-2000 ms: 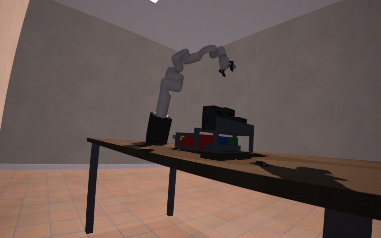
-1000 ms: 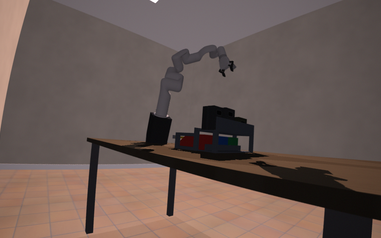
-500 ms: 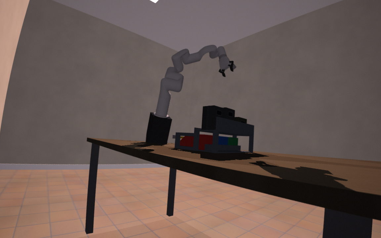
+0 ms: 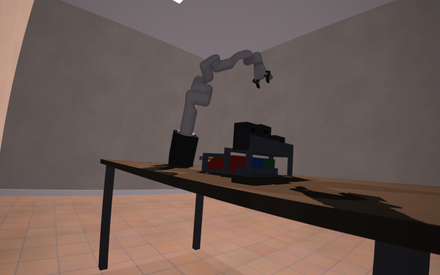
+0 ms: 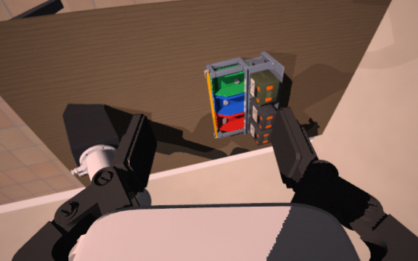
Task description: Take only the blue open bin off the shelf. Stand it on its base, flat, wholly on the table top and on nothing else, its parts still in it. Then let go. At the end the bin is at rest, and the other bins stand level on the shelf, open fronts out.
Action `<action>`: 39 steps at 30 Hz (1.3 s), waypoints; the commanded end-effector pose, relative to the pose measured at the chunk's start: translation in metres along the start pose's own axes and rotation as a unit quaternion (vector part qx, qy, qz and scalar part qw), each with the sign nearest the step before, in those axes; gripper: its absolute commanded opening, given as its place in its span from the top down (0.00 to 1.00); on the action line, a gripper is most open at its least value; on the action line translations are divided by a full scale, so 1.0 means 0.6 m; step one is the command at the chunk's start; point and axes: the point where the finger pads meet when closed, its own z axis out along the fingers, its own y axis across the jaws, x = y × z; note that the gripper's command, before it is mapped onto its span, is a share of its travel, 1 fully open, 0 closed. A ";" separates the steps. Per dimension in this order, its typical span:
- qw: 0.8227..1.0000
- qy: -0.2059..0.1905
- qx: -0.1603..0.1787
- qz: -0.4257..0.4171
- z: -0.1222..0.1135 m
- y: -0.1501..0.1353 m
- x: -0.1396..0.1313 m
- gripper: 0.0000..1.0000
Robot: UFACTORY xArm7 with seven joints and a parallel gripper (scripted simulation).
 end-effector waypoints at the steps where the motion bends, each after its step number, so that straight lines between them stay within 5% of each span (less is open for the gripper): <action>1: 0.997 -0.008 0.080 -0.015 0.001 0.006 -0.002 0.00; 12: 0.997 -0.008 0.080 -0.015 0.001 0.006 -0.002 0.00; 17: 0.991 -0.010 0.129 -0.028 0.001 0.007 -0.003 0.00; 29: 0.991 -0.010 0.129 -0.028 0.001 0.007 -0.003 0.00; 34: 0.991 -0.010 0.129 -0.028 0.005 0.029 -0.082 0.00; 39: 0.991 -0.010 0.129 -0.028 0.005 0.029 -0.082 0.00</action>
